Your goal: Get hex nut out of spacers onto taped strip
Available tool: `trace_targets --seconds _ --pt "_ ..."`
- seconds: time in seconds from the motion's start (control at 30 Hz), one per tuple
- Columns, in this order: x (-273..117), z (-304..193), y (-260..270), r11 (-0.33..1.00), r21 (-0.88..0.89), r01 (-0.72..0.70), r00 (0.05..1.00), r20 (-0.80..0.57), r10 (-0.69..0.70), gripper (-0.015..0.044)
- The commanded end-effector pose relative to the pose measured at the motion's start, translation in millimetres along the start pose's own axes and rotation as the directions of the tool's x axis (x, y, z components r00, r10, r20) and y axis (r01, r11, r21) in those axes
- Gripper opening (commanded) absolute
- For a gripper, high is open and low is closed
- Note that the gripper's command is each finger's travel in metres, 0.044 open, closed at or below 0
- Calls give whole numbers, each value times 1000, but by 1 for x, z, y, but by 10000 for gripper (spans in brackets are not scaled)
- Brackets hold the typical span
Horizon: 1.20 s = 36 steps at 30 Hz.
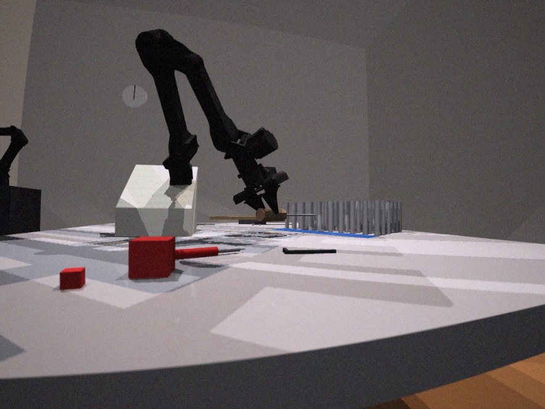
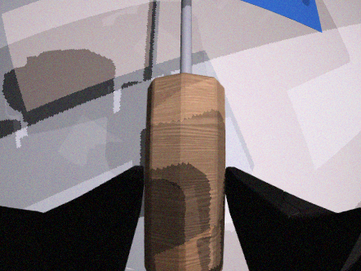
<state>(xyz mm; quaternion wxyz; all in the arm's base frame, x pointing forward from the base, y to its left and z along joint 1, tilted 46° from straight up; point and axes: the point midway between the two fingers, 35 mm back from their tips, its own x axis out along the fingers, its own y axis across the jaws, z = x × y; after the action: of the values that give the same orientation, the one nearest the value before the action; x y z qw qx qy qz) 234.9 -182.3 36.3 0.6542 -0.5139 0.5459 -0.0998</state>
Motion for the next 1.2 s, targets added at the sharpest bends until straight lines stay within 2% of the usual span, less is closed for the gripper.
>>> trace_targets --seconds 0.0,0.7,0.73,1.17 --pt "-12 11 -10 1000 12 5 1000 4 -5 0" --pt "-98 44 -37 1000 10 25 1000 3 -25 0" --pt "-84 43 -31 1000 1 8 1000 1 -8 0" --pt "-82 95 -27 963 -254 -93 992 58 111 0"
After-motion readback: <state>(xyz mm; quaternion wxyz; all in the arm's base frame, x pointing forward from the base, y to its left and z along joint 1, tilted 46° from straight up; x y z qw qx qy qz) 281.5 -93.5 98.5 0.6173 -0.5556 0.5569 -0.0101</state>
